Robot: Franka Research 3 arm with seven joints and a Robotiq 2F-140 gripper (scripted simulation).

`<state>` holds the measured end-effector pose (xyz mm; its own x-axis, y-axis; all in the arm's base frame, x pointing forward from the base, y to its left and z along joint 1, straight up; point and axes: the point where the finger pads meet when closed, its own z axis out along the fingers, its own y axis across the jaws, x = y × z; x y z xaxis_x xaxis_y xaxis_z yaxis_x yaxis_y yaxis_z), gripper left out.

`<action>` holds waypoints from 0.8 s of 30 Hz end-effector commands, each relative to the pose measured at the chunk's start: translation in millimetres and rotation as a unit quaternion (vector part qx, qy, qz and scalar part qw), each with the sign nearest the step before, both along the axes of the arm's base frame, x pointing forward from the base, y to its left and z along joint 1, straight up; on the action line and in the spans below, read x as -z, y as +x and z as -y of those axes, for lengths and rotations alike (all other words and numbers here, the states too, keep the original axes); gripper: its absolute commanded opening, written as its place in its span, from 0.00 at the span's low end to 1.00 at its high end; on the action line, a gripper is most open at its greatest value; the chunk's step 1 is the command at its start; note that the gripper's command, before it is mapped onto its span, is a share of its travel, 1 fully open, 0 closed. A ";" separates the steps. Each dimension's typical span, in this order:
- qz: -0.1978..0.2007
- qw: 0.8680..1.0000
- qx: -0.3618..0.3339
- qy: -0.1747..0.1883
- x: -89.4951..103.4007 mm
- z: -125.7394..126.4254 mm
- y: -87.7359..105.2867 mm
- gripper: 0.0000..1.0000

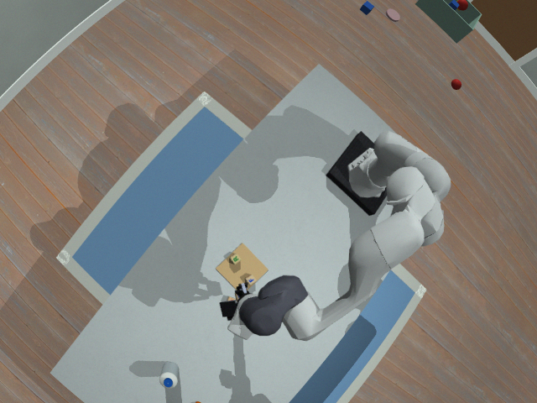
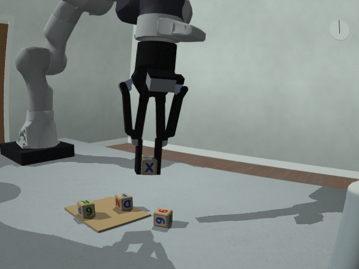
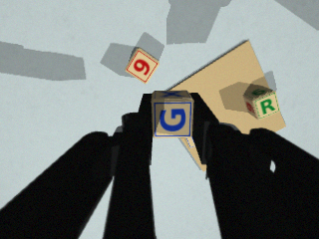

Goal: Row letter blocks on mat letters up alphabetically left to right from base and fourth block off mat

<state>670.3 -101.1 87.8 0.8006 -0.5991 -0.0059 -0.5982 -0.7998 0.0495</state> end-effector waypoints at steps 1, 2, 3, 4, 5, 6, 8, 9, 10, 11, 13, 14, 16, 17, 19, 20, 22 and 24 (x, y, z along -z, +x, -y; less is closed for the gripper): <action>0.010 0.998 0.069 -0.003 -3.0 0.9 -0.2 0.24; 0.010 0.997 0.076 -0.003 -3.0 1.6 -1.4 0.24; 0.011 0.996 0.084 -0.003 -3.0 2.2 -2.6 0.24; 0.011 0.996 0.092 -0.003 -3.1 2.9 -3.8 0.24; 0.011 0.995 0.099 -0.003 -3.1 3.6 -5.0 0.24; 0.011 0.994 0.107 -0.003 -3.1 4.2 -6.2 0.24; 0.012 0.993 0.115 -0.003 -3.2 4.9 -7.4 0.24; 0.012 0.993 0.115 -0.003 -3.2 4.9 -7.4 0.24; 0.013 0.991 0.135 -0.003 -3.2 6.6 -10.5 0.24; 0.013 0.990 0.142 -0.003 -3.2 7.2 -11.6 0.24; 0.013 0.987 0.157 -0.003 -3.3 8.6 -14.1 0.24; 0.014 0.986 0.165 -0.003 -3.3 9.2 -15.3 0.24; 0.014 0.984 0.180 -0.003 -3.4 10.5 -17.7 0.24; 0.015 0.982 0.187 -0.003 -3.4 11.1 -18.8 0.24; 0.015 0.979 0.203 -0.003 -3.4 12.5 -21.4 0.24; 0.016 0.978 0.210 -0.003 -3.4 13.1 -22.6 0.24; 0.016 0.974 0.226 -0.003 -3.5 14.4 -25.1 0.24; 0.017 0.971 0.240 -0.003 -3.5 15.7 -27.5 0.24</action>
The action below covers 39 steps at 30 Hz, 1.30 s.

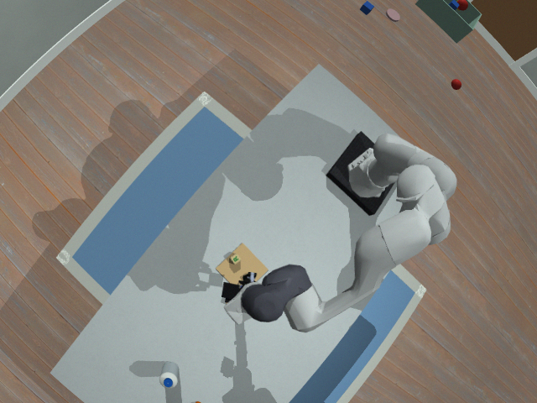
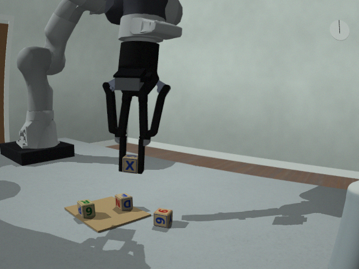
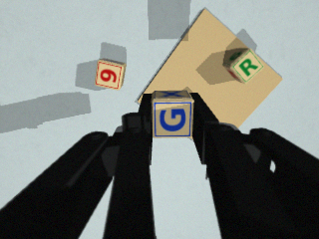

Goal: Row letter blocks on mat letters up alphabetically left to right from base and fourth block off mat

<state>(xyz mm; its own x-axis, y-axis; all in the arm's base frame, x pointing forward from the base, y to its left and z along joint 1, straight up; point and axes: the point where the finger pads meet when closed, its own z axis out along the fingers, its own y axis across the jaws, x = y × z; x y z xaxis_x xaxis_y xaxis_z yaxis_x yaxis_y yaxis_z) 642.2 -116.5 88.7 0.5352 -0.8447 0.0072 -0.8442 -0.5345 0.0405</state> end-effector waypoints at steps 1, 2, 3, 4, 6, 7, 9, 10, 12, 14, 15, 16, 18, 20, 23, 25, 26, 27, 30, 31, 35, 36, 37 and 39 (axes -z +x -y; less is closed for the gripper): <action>0.009 0.998 0.061 -0.002 -2.6 0.4 0.6 0.24; 0.009 0.998 0.061 -0.002 -2.6 0.4 0.6 0.24; 0.010 0.997 0.082 -0.002 -2.7 2.1 -2.7 0.24; 0.010 0.996 0.089 -0.002 -2.7 2.7 -4.0 0.24; 0.010 0.994 0.104 -0.002 -2.7 4.0 -6.5 0.24; 0.011 0.994 0.112 -0.002 -2.7 4.7 -7.8 0.24; 0.011 0.992 0.127 -0.002 -2.8 5.9 -10.3 0.24; 0.012 0.991 0.135 -0.002 -2.8 6.6 -11.6 0.24; 0.012 0.989 0.150 -0.002 -2.8 7.8 -14.2 0.24; 0.013 0.986 0.166 -0.001 -2.8 9.1 -16.8 0.24; 0.013 0.985 0.174 -0.001 -2.8 9.7 -18.1 0.24; 0.013 0.983 0.181 -0.001 -2.8 10.3 -19.4 0.24; 0.014 0.982 0.189 -0.001 -2.8 10.9 -20.7 0.24; 0.014 0.978 0.210 -0.001 -2.8 12.6 -24.2 0.24; 0.015 0.973 0.232 0.000 -2.8 14.4 -28.1 0.24; 0.016 0.969 0.247 0.000 -2.7 15.6 -30.8 0.24; 0.016 0.967 0.255 0.000 -2.7 16.2 -32.1 0.24; 0.016 0.965 0.263 0.001 -2.7 16.8 -33.5 0.24; 0.017 0.958 0.286 0.001 -2.7 18.6 -37.6 0.24; 0.017 0.956 0.293 0.001 -2.7 19.2 -38.9 0.24; 0.018 0.949 0.316 0.002 -2.6 20.9 -43.0 0.24; 0.018 0.949 0.316 0.002 -2.6 20.9 -43.0 0.24; 0.018 0.942 0.336 0.003 -2.5 22.5 -46.7 0.24; 0.019 0.936 0.350 0.003 -2.5 23.6 -49.4 0.24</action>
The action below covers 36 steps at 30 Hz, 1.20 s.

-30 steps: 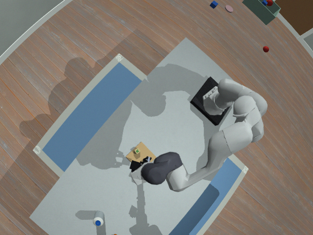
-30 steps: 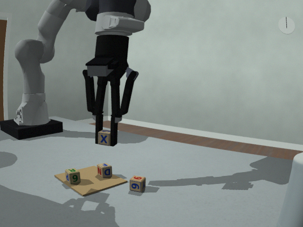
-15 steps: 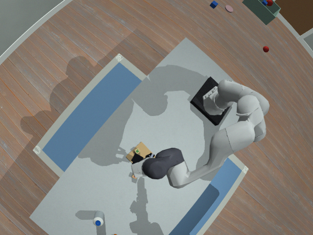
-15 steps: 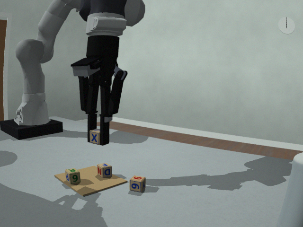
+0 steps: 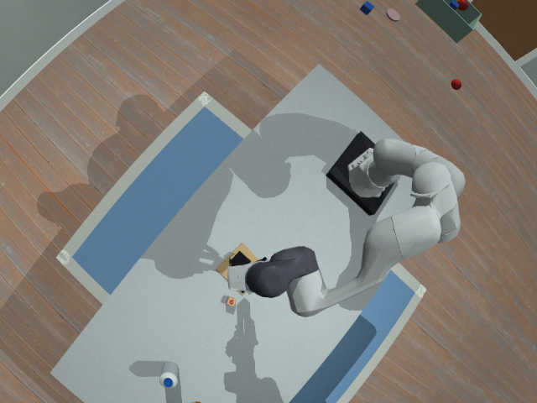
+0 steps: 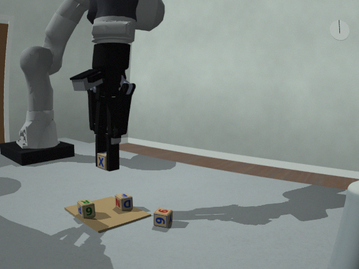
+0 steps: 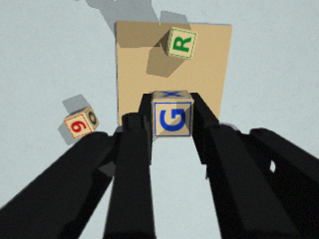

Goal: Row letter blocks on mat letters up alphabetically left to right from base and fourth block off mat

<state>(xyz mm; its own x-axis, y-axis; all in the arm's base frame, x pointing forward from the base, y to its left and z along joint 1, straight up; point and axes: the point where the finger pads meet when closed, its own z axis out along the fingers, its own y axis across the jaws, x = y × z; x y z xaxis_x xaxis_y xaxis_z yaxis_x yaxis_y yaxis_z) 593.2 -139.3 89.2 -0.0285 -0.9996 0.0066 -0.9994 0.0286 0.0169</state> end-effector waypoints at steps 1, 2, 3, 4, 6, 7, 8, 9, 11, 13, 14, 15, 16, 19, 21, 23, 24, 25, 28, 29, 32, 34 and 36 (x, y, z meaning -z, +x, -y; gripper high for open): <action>0.007 0.998 0.069 -0.001 -2.0 1.3 -1.9 0.24; 0.007 0.997 0.077 -0.001 -1.9 1.9 -3.3 0.24; 0.008 0.996 0.085 -0.001 -1.9 2.4 -4.7 0.24; 0.008 0.996 0.093 0.000 -1.9 3.0 -6.1 0.24; 0.008 0.995 0.104 0.000 -1.8 3.7 -8.0 0.24; 0.008 0.994 0.106 0.000 -1.8 3.9 -8.4 0.24; 0.008 0.994 0.107 0.000 -1.8 3.9 -8.5 0.24; 0.008 0.994 0.107 0.000 -1.8 3.9 -8.5 0.24; 0.008 0.994 0.107 0.000 -1.8 3.9 -8.5 0.24; 0.008 0.994 0.107 0.000 -1.8 3.9 -8.5 0.24; 0.008 0.994 0.107 0.000 -1.8 3.9 -8.5 0.24; 0.008 0.994 0.107 0.000 -1.8 3.9 -8.5 0.24; 0.008 0.994 0.107 0.000 -1.8 3.9 -8.5 0.24; 0.008 0.994 0.107 0.000 -1.8 3.9 -8.5 0.24; 0.008 0.994 0.107 0.000 -1.6 3.9 -8.5 0.24; 0.008 0.994 0.107 0.000 -0.5 3.9 -8.5 0.24; 0.008 0.994 0.107 0.000 0.6 3.9 -8.5 0.24; 0.008 0.994 0.107 0.000 2.1 3.9 -8.5 0.24; 0.008 0.994 0.107 0.000 9.5 3.9 -8.6 0.24; 0.008 0.994 0.107 0.000 12.8 3.9 -8.6 0.24; 0.008 0.994 0.107 0.000 16.6 3.9 -8.6 0.24; 0.008 0.994 0.107 0.000 25.1 3.9 -8.7 0.24; 0.008 0.994 0.107 0.000 34.5 3.9 -8.7 0.24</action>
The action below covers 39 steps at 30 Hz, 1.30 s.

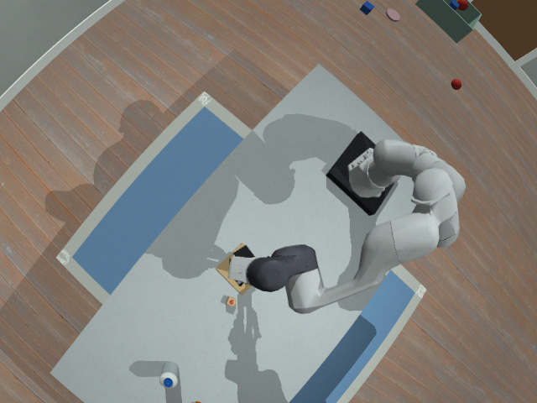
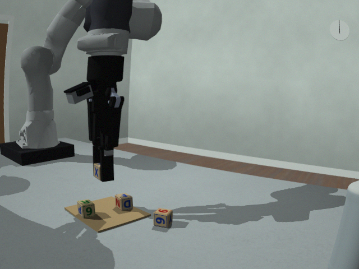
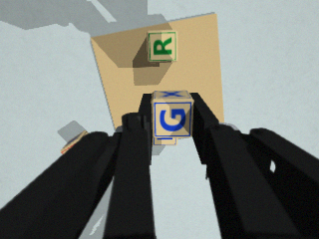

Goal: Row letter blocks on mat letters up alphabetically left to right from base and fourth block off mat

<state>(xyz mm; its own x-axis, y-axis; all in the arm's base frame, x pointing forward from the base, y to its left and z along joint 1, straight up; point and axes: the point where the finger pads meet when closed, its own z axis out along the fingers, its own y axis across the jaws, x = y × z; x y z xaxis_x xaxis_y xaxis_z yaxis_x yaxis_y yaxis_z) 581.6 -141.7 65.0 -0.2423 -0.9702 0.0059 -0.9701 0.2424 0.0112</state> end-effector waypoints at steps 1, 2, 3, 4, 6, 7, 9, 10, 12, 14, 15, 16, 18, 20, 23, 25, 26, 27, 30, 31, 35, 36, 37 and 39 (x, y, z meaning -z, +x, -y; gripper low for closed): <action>0.005 1.000 -0.001 -0.001 15.3 1.4 2.8 0.24; 0.005 1.000 -0.001 -0.001 20.3 1.4 2.8 0.24; 0.005 1.000 -0.001 -0.001 25.2 1.4 2.8 0.24; 0.005 1.000 -0.001 -0.001 30.1 1.4 2.7 0.24; 0.005 1.000 -0.001 -0.001 39.5 1.4 2.7 0.24; 0.005 1.000 -0.001 -0.001 43.9 1.4 2.6 0.24; 0.005 1.000 -0.001 -0.001 51.8 1.4 2.6 0.24; 0.005 1.000 -0.001 -0.001 55.3 1.4 2.6 0.24; 0.005 1.000 -0.001 -0.001 55.3 1.4 2.6 0.24; 0.005 1.000 -0.001 -0.001 61.1 1.4 2.5 0.24; 0.005 1.000 -0.001 -0.001 63.5 1.4 2.5 0.24; 0.005 1.000 -0.001 -0.001 65.4 1.4 2.5 0.24; 0.005 1.000 -0.001 -0.001 68.2 1.4 2.5 0.24; 0.005 1.000 -0.001 -0.001 69.6 1.4 2.5 0.24; 0.005 1.000 -0.001 -0.001 70.0 1.4 2.5 0.24; 0.005 1.000 -0.001 -0.001 70.0 1.4 2.5 0.24; 0.005 1.000 -0.001 -0.001 70.0 1.4 2.5 0.24; 0.005 1.000 -0.001 -0.001 70.0 1.4 2.5 0.24; 0.005 1.000 -0.001 -0.001 70.0 1.4 2.5 0.24; 0.005 1.000 -0.001 -0.001 70.0 1.4 2.5 0.24; 0.005 1.000 -0.001 -0.001 70.0 1.4 2.5 0.24; 0.005 1.000 -0.001 -0.001 70.0 1.4 2.5 0.24; 0.005 1.000 -0.001 -0.001 70.0 1.4 2.5 0.24; 0.005 1.000 -0.001 -0.001 70.0 1.4 2.5 0.24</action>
<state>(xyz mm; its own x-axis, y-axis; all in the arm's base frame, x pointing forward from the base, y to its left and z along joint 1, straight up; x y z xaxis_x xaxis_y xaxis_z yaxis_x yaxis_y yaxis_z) 581.6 -142.6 -6.5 -0.2429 -0.9700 0.0067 -0.9700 0.2430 0.0073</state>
